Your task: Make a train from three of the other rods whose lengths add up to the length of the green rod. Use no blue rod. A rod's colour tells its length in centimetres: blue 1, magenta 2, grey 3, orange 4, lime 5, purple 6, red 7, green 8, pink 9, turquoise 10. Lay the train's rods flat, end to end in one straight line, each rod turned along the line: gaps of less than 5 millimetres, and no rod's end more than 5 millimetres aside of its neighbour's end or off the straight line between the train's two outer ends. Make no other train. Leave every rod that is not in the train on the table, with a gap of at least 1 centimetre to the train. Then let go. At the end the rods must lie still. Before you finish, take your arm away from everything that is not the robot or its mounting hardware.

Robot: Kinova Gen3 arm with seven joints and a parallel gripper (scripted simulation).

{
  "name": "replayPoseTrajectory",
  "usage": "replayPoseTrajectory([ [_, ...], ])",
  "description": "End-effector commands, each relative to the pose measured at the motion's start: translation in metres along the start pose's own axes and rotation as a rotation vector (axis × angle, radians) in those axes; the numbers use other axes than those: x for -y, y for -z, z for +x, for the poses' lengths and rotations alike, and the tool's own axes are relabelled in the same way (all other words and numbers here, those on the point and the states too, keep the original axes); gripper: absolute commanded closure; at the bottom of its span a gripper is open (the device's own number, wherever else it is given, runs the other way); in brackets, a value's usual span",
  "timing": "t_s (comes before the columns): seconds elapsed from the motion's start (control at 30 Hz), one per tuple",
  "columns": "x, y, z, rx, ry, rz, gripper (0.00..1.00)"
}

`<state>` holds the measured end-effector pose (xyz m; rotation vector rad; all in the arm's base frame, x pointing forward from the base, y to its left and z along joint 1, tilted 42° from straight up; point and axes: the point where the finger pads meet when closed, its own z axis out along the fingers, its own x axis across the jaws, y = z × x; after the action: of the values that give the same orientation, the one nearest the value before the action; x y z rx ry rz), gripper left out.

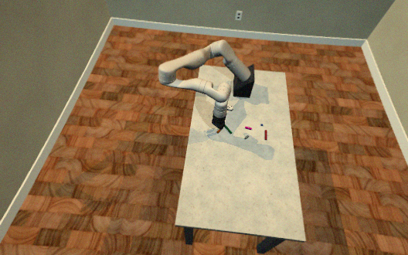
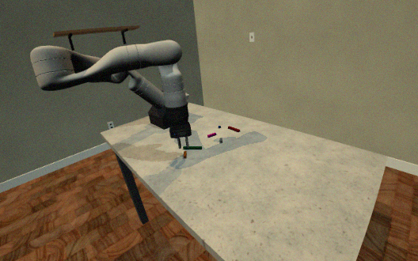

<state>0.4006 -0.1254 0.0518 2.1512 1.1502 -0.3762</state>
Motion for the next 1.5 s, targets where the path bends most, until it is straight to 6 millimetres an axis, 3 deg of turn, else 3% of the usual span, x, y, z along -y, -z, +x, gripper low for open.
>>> replayPoseTrajectory([
  [0.0, 0.001, -0.005, 0.0, 0.001, 0.001, 0.004, 0.46],
  [0.63, 0.002, -0.023, -0.001, 0.001, 0.001, 0.004, 0.46],
  [1.47, 0.002, -0.024, -0.001, 0.001, 0.001, 0.004, 0.46],
])
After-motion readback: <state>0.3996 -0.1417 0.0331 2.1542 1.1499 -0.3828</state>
